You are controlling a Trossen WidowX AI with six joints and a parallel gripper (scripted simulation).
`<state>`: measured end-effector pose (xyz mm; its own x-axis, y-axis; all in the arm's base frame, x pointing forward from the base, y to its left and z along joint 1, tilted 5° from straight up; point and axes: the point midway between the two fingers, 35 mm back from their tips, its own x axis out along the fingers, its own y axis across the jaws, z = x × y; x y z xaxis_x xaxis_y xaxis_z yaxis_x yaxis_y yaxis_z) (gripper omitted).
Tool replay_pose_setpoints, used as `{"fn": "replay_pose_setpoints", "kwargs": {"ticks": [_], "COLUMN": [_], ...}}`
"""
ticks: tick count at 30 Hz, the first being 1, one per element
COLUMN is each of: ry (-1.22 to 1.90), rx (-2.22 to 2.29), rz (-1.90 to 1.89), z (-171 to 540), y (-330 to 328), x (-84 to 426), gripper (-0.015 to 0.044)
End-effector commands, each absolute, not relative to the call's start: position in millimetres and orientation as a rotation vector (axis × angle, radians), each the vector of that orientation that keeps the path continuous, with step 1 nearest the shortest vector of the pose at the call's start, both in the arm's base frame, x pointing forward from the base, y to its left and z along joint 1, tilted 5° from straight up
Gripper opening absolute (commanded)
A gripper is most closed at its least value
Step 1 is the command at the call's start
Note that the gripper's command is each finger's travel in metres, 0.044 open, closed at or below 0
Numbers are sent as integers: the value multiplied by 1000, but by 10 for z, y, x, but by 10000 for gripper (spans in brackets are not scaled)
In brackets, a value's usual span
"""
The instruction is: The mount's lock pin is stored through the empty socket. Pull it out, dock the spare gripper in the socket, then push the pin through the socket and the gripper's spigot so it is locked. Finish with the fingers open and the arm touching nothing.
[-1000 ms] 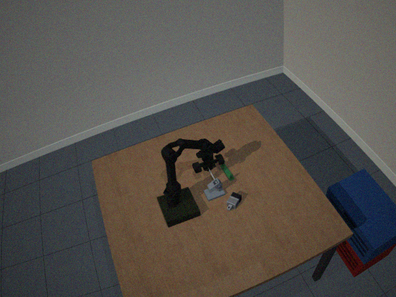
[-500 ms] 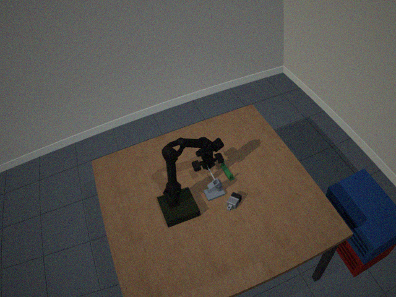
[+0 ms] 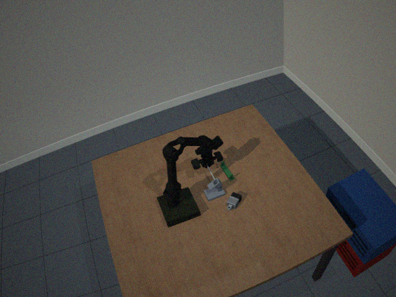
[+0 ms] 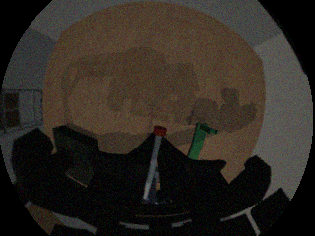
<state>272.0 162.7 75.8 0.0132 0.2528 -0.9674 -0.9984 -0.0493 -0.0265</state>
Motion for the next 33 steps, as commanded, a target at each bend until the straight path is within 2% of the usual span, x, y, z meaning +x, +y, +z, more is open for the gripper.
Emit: {"fn": "replay_pose_setpoints", "kwargs": {"ticks": [1, 33], "ry": [980, 1017], "rx": [-1065, -1053], "rz": [1335, 1362], "z": [790, 1028], "y": [1660, 1768], "x": [2742, 2661], "gripper": [0, 0]}}
